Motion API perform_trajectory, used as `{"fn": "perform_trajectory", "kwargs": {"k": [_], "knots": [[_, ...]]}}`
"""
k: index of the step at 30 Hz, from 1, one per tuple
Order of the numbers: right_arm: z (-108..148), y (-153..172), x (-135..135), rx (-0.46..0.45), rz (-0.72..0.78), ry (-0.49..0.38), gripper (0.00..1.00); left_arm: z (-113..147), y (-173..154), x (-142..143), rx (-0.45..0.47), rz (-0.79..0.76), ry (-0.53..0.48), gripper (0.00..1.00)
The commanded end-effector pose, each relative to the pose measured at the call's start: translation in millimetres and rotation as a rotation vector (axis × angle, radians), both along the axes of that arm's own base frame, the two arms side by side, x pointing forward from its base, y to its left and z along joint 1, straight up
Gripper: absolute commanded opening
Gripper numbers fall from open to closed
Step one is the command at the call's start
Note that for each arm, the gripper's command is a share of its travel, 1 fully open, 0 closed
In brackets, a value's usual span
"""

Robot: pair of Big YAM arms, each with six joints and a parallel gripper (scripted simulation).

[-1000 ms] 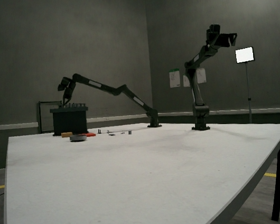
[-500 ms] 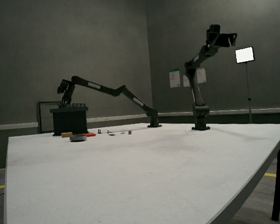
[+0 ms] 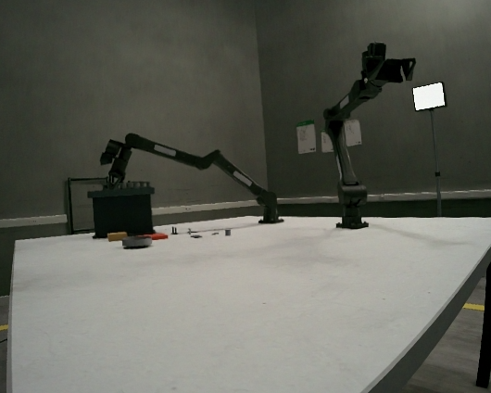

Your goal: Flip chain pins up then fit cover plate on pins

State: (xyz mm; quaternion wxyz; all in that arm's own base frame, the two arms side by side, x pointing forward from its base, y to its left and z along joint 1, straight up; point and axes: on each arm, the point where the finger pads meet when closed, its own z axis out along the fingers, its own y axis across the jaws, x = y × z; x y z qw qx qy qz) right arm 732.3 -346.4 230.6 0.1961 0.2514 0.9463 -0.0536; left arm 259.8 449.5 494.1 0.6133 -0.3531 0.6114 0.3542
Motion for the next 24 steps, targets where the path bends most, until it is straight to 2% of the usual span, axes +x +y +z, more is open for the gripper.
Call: {"fn": "perform_trajectory", "kwargs": {"k": [1,8,9,24], "knots": [[9.3,1.6,3.4,-0.008,0.008,-0.012,1.00,41.9,-1.4,4.6,0.061,-0.008,-0.038,1.00],[9.3,1.6,3.4,-0.008,0.008,-0.012,1.00,41.9,-1.4,4.6,0.061,-0.008,-0.038,1.00],[9.3,1.6,3.4,-0.008,0.008,-0.012,0.49,41.9,-1.4,4.6,0.061,-0.008,-0.038,1.00],[9.3,1.6,3.4,-0.008,0.008,-0.012,0.49,41.9,-1.4,4.6,0.061,-0.008,-0.038,1.00]]}}
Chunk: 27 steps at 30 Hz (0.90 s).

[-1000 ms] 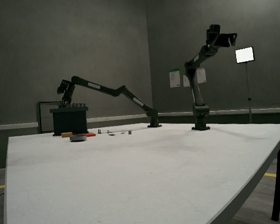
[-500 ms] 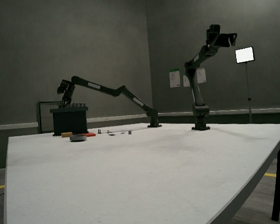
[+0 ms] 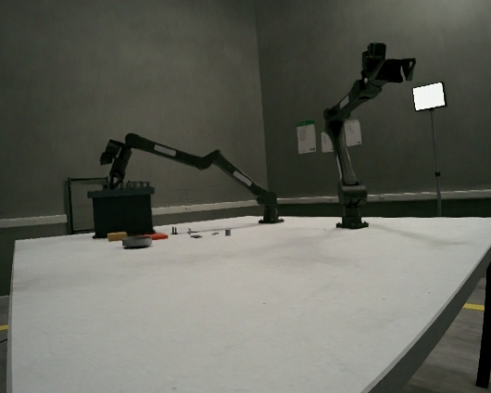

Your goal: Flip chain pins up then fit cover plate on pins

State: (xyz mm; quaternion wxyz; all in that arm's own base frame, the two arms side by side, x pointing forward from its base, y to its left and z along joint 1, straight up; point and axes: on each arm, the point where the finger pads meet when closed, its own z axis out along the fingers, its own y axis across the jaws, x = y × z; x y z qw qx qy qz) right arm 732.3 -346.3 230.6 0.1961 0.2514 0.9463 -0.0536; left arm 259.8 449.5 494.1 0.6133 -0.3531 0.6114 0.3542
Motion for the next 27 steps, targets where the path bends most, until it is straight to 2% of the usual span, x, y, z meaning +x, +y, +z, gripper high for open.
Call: {"fn": "perform_trajectory", "kwargs": {"k": [1,2,20,22,23,24,25,27], "knots": [[9.3,1.6,3.4,-0.008,0.008,-0.012,0.49,41.9,-1.4,4.6,0.061,-0.008,-0.038,1.00],[-8.8,2.4,1.6,0.007,0.008,0.021,0.49,41.9,-1.4,4.6,0.061,-0.008,-0.038,1.00],[1.2,10.2,1.0,0.007,0.009,0.017,0.49,41.9,-1.4,4.6,0.061,-0.008,-0.038,1.00],[12.6,12.7,-0.3,0.002,0.009,0.006,0.49,41.9,-1.4,4.6,0.061,-0.008,-0.038,1.00],[35.4,14.5,-4.2,-0.010,0.010,-0.018,0.49,41.9,-1.4,4.6,0.061,-0.008,-0.038,1.00],[26.1,14.2,-3.6,-0.004,0.009,-0.004,0.49,41.9,-1.4,4.6,0.061,-0.008,-0.038,1.00],[56.5,16.8,-9.5,-0.019,0.008,-0.037,0.49,41.9,-1.4,4.6,0.061,-0.008,-0.038,1.00],[59.9,17.9,-11.2,-0.018,0.008,-0.037,0.49,41.9,-1.4,4.6,0.061,-0.008,-0.038,1.00]]}}
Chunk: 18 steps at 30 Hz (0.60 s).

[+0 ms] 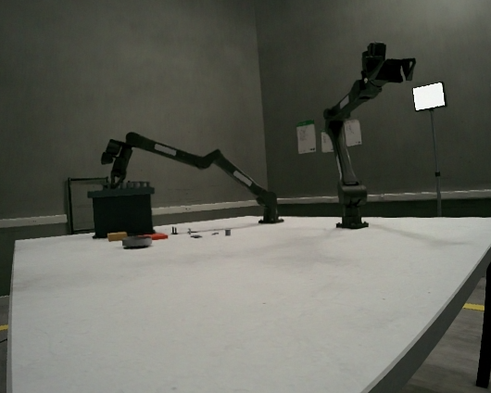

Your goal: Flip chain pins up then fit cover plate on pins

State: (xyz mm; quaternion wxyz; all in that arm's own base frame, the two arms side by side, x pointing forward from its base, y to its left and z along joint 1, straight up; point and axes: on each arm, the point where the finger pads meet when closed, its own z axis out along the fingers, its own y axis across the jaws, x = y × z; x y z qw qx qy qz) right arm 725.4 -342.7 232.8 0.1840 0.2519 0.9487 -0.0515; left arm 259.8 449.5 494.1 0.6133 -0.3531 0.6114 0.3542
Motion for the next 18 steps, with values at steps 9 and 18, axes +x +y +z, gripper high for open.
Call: {"fn": "perform_trajectory", "kwargs": {"k": [9,18], "knots": [[53.4,18.6,-12.1,-0.015,0.005,-0.030,0.49,41.9,-1.4,4.6,0.061,-0.008,-0.038,1.00],[105.6,23.9,-21.4,-0.044,0.005,-0.095,0.49,41.9,-1.4,4.6,0.061,-0.008,-0.038,1.00]]}}
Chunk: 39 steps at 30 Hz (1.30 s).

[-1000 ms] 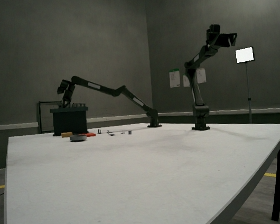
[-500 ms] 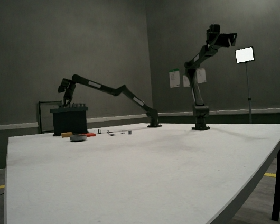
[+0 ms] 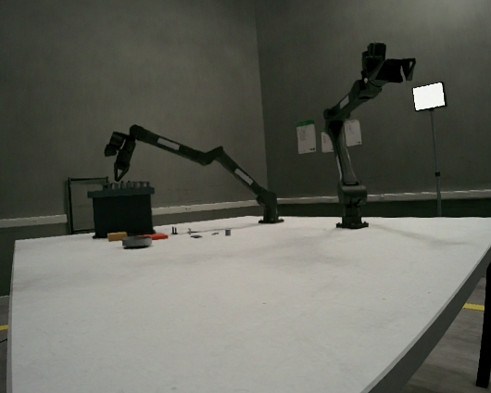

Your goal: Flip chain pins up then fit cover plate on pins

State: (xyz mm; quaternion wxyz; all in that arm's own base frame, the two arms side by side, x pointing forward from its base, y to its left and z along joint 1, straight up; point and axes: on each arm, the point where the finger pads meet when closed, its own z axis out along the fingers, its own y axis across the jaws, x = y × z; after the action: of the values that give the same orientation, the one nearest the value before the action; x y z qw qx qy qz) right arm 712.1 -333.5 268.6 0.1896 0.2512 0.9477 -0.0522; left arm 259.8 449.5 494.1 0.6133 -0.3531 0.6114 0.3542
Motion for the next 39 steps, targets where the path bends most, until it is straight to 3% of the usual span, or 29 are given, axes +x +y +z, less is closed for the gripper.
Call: {"fn": "perform_trajectory", "kwargs": {"k": [1,5,9,10,11,12,13,14,16,17,18,22,31,35,37,39], "knots": [[73.9,15.8,-10.1,-0.040,0.004,-0.086,0.49,41.9,-1.4,4.6,0.061,-0.008,-0.038,1.00],[62.0,13.6,-10.6,-0.029,0.001,-0.062,0.49,41.9,-1.4,4.6,0.061,-0.008,-0.038,1.00],[107.5,26.2,-28.9,-0.043,0.004,-0.094,0.49,41.9,-1.4,4.6,0.061,-0.008,-0.038,1.00],[29.6,25.5,-18.1,0.014,0.007,0.031,0.49,41.9,-1.4,4.6,0.061,-0.008,-0.038,1.00],[-3.4,29.3,-12.7,0.042,0.008,0.073,0.49,41.9,-1.4,4.6,0.061,-0.008,-0.038,1.00],[60.6,31.8,-20.3,0.000,-0.001,-0.033,0.49,41.9,-1.4,4.6,0.061,-0.008,-0.038,1.00],[88.6,33.0,-25.9,-0.018,-0.009,-0.081,0.49,41.9,-1.4,4.6,0.061,-0.008,-0.038,1.00],[93.1,35.7,-27.5,-0.019,-0.011,-0.092,0.49,41.9,-1.4,4.6,0.061,-0.008,-0.038,1.00],[94.6,41.5,-34.6,-0.015,-0.021,-0.087,0.49,41.9,-1.4,4.6,0.061,-0.008,-0.038,1.00],[60.6,11.7,-37.8,-0.002,-0.054,-0.039,0.49,41.9,-1.4,4.6,0.061,-0.008,-0.038,1.00],[87.4,39.5,-34.1,-0.013,-0.017,-0.074,0.49,41.9,-1.4,4.6,0.061,-0.008,-0.038,1.00],[97.7,45.0,-38.2,-0.017,-0.015,-0.089,0.49,41.9,-1.4,4.6,0.061,-0.008,-0.038,1.00],[98.8,73.7,-71.3,0.009,-0.045,-0.091,0.49,41.9,-1.4,4.6,0.061,-0.008,-0.038,1.00],[91.5,92.6,-98.3,0.027,-0.064,-0.087,0.49,41.9,-1.4,4.6,0.061,-0.008,-0.038,1.00],[91.5,92.6,-98.3,0.027,-0.064,-0.087,0.49,41.9,-1.4,4.6,0.061,-0.008,-0.038,1.00],[80.3,91.4,-116.7,0.036,-0.087,-0.076,0.49,41.9,-1.4,4.6,0.061,-0.008,-0.038,1.00]]}}
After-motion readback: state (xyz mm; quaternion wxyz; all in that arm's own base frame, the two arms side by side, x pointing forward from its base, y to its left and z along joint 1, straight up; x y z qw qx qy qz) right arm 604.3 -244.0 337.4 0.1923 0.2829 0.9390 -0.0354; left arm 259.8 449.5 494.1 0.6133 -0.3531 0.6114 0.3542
